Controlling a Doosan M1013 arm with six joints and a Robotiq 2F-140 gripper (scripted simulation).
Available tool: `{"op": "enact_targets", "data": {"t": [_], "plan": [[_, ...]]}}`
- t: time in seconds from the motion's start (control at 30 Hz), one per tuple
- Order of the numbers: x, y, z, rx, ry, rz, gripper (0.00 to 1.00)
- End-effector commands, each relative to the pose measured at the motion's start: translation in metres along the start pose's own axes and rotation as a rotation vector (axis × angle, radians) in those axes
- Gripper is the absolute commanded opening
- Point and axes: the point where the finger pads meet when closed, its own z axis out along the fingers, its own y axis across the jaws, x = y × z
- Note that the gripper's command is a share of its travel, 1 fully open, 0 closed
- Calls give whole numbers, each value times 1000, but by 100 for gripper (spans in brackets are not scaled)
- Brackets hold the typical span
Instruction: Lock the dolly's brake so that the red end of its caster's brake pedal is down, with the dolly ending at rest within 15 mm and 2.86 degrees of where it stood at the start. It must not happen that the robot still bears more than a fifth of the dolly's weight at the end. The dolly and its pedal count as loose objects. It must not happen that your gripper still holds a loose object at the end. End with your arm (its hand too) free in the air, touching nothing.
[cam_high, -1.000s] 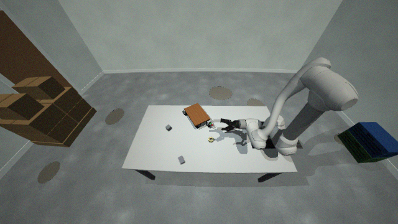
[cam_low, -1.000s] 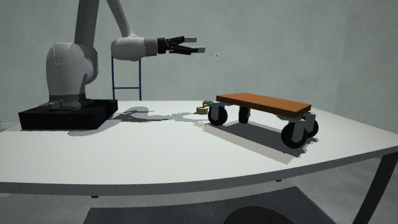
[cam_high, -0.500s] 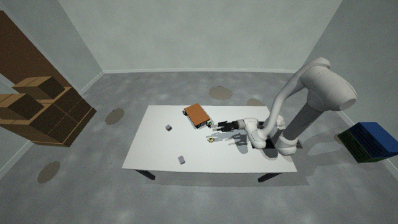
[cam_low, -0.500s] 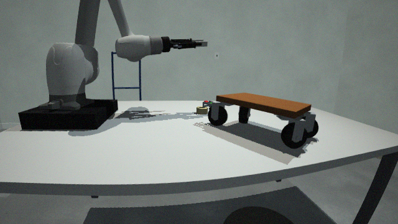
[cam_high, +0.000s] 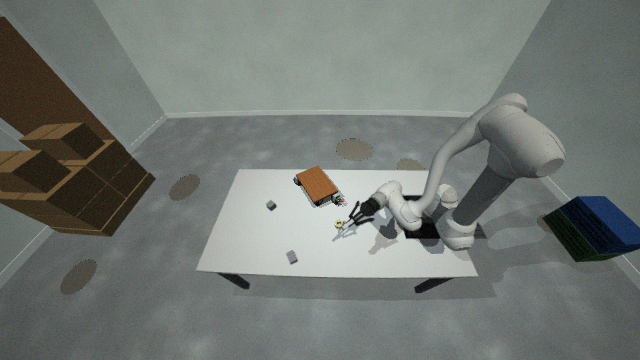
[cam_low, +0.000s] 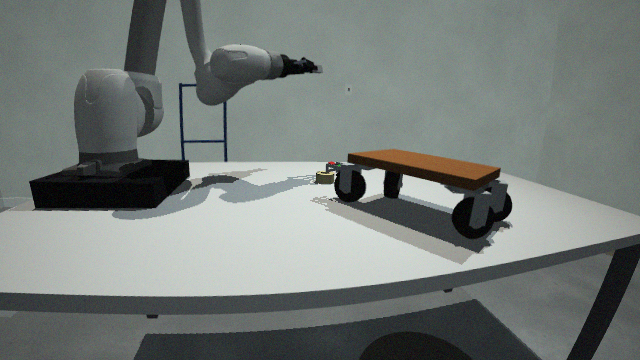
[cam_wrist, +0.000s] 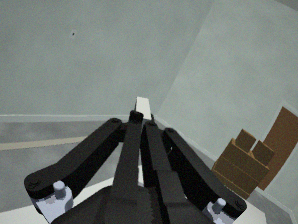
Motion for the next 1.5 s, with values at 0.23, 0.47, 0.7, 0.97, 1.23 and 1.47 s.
{"op": "enact_targets", "data": {"t": [0.23,0.47,0.7,0.97,1.23,1.47], "plan": [[-12,-58,13,402,-12,-456,0],[-39,-75,-6,640,-4,-747,0],[-63,-74,-27,819,6,-959,0],[-115,-38,-81,1160,35,-1329,0],[-154,31,-138,1490,72,-1622,0],[-174,107,-185,1779,109,-1814,0]]}}
